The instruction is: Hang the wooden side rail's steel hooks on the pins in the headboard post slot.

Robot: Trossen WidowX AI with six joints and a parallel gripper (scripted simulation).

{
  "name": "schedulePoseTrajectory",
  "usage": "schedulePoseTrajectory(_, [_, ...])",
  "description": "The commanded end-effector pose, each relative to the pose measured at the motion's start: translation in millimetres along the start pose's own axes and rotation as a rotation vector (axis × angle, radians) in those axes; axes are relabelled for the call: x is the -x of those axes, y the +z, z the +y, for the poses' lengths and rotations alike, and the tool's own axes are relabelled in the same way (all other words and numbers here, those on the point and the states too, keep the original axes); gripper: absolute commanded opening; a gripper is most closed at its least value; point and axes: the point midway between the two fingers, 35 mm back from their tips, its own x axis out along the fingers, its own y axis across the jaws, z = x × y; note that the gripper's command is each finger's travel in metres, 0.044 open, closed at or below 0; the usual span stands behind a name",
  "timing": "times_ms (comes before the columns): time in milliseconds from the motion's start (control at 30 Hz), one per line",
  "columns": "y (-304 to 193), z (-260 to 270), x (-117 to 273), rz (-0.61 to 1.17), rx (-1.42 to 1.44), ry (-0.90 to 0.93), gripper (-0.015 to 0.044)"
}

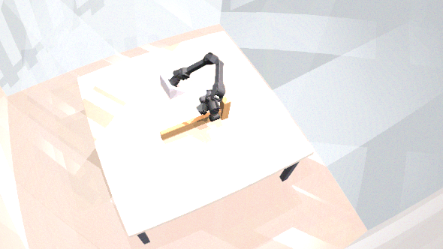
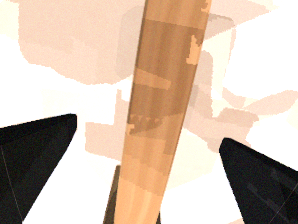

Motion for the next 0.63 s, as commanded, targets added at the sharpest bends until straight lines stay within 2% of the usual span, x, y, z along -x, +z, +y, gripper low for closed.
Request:
schedulePoseTrajectory(0, [-1,1,4,-0.005,0.010,0.007,0.0440])
schedulePoseTrajectory(233, [28,2,4,-0.007,0.010,0.007,0.0440])
schedulePoseTrajectory(600, [26,2,6,-0.004,0.006,0.012,0.0440])
